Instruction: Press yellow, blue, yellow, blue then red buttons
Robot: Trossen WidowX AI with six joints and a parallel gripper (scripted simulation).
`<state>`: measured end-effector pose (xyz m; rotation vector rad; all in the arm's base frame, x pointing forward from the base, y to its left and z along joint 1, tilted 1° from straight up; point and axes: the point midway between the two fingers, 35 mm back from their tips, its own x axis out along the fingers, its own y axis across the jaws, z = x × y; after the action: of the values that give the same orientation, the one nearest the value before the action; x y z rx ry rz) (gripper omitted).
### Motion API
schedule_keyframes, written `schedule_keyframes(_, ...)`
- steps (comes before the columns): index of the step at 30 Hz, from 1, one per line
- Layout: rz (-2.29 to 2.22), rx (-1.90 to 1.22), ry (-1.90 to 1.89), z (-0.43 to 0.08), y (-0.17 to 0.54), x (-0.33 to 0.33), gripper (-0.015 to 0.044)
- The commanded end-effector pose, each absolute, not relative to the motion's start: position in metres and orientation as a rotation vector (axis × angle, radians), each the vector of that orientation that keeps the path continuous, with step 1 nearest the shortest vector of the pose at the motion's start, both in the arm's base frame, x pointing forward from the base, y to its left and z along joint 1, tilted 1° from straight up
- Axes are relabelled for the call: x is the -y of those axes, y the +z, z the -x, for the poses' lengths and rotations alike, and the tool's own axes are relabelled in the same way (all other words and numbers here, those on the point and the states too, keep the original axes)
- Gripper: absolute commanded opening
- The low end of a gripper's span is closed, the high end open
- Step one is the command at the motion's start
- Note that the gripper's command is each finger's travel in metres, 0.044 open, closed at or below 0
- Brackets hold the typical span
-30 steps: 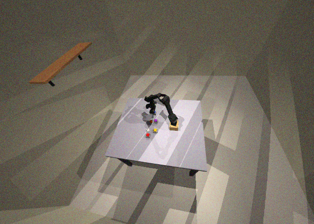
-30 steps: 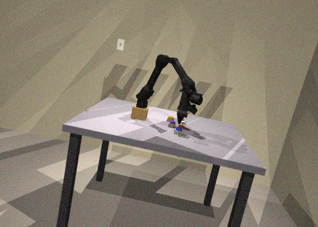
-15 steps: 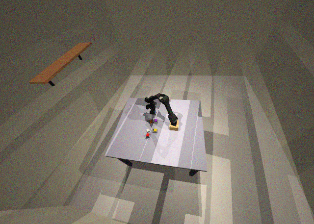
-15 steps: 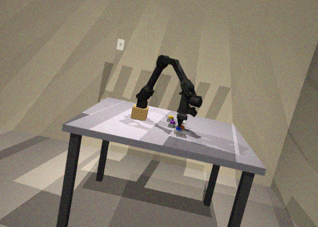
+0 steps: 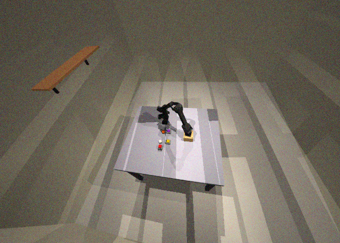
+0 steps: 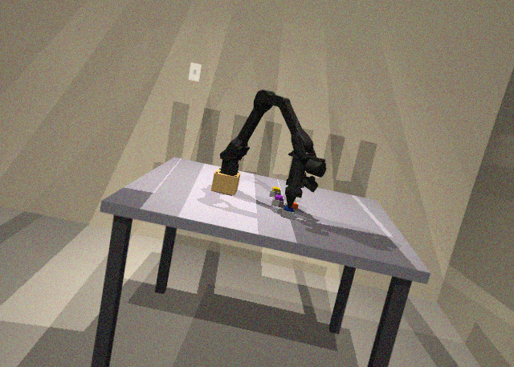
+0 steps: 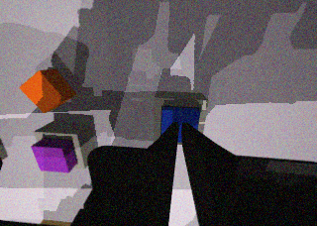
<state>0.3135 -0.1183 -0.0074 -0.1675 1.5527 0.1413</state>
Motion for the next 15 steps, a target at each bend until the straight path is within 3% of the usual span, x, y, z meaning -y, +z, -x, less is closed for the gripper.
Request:
schedule_keyframes(1,0.171,-1.553,0.143,-0.313,-0.008,0.119,0.0020)
schedule_keyframes(11,0.171,-1.553,0.143,-0.313,-0.008,0.119,0.0020)
schedule_keyframes(15,0.171,-1.553,0.143,-0.313,0.024,0.118,0.0020)
